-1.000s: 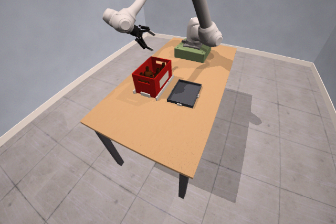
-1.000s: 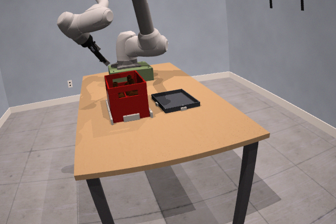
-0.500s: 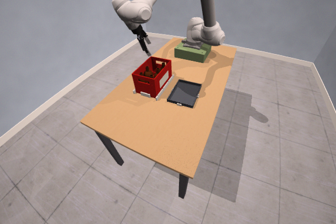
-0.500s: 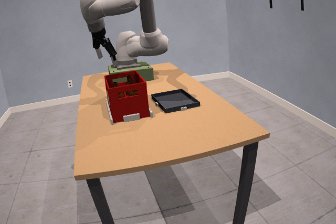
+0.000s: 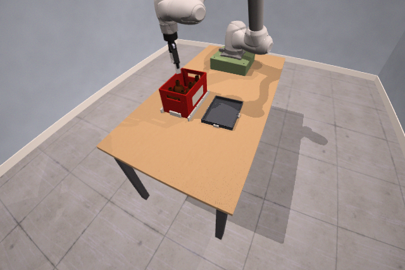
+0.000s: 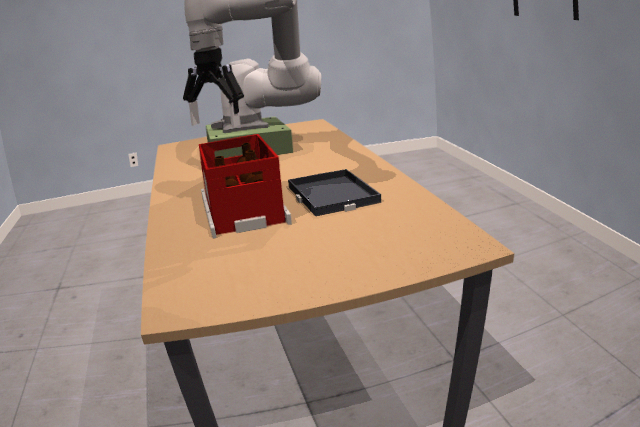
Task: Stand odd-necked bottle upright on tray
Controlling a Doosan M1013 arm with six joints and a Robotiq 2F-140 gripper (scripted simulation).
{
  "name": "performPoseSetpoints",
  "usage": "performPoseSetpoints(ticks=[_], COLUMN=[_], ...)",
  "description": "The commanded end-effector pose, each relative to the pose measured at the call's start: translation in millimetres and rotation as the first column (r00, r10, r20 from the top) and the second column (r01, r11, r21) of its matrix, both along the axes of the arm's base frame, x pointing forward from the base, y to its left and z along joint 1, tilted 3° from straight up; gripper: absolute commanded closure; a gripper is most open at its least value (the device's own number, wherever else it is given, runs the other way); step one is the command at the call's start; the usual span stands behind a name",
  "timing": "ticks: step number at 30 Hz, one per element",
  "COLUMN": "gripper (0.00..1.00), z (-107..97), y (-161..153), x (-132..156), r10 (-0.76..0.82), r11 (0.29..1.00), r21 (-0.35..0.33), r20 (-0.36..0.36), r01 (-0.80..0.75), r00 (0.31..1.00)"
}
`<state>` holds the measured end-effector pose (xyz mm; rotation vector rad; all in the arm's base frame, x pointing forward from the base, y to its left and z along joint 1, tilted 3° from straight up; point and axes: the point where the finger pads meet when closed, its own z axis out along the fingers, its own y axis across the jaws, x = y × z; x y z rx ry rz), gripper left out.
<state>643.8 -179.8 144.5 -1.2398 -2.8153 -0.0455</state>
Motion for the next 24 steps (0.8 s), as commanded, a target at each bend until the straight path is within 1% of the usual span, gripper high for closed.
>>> performPoseSetpoints(ticks=[1, 3, 4, 24], gripper=[0.0, 0.0, 1.0, 1.0], z=[-1.5, -1.5, -1.5, -1.5], y=[1.5, 1.5, 1.5, 1.5], x=[3.6, 3.6, 3.6, 3.6], r10=[0.026, 0.026, 0.026, 0.026], r11=[1.0, 1.0, 1.0, 1.0], r21=[-0.014, -0.014, -0.014, -0.014], r20=[0.024, 0.024, 0.024, 0.024], r01=[-0.025, -0.025, -0.025, -0.025], r00=[0.999, 0.999, 0.999, 0.999])
